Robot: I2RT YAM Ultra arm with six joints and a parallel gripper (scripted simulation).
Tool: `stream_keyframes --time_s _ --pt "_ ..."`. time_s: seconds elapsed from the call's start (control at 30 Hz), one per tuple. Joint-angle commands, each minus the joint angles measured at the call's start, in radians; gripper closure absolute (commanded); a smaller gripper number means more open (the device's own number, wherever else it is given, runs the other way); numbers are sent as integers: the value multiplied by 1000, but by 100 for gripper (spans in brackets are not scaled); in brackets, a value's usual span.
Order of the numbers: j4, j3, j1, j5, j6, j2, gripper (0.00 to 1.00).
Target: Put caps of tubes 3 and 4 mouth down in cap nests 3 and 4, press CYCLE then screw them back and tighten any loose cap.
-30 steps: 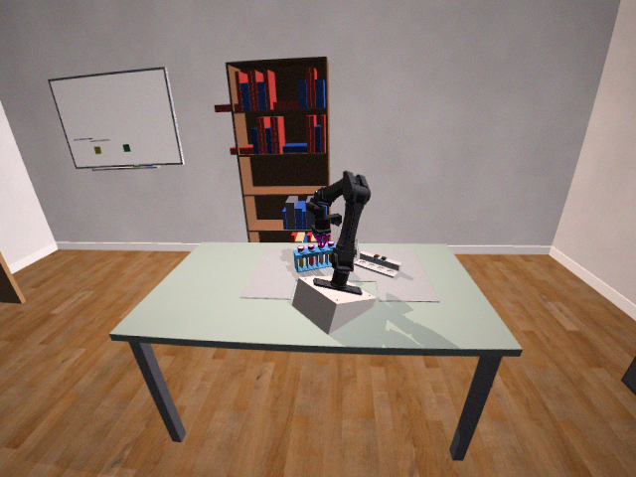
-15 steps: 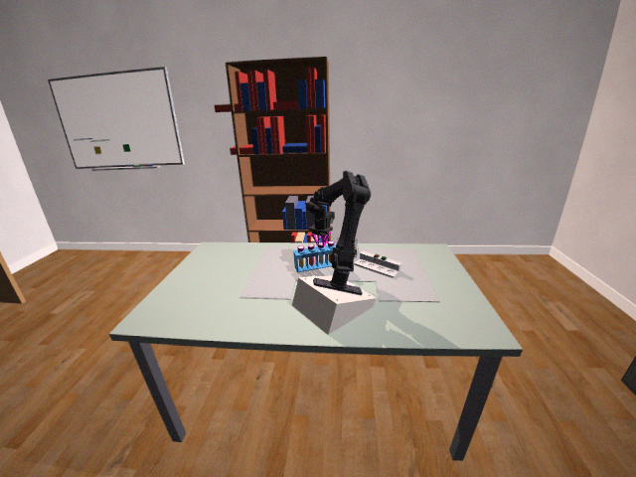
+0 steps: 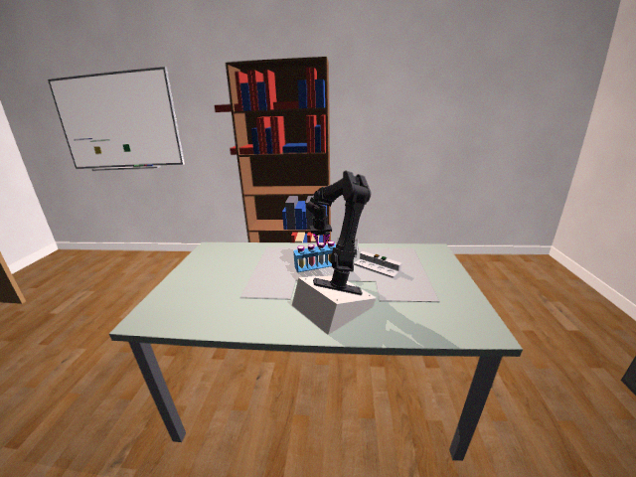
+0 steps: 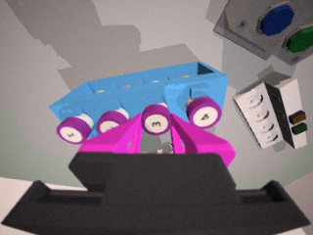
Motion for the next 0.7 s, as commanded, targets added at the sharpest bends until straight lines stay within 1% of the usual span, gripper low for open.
stream_keyframes --time_s 0.0,0.1,0.17,0.67 --pt "2 5 2 2 -259 -5 100" --pt "1 6 3 2 -409 -5 100" --pt "1 6 3 2 -409 -5 100" --pt "0 7 3 2 -1159 -5 100"
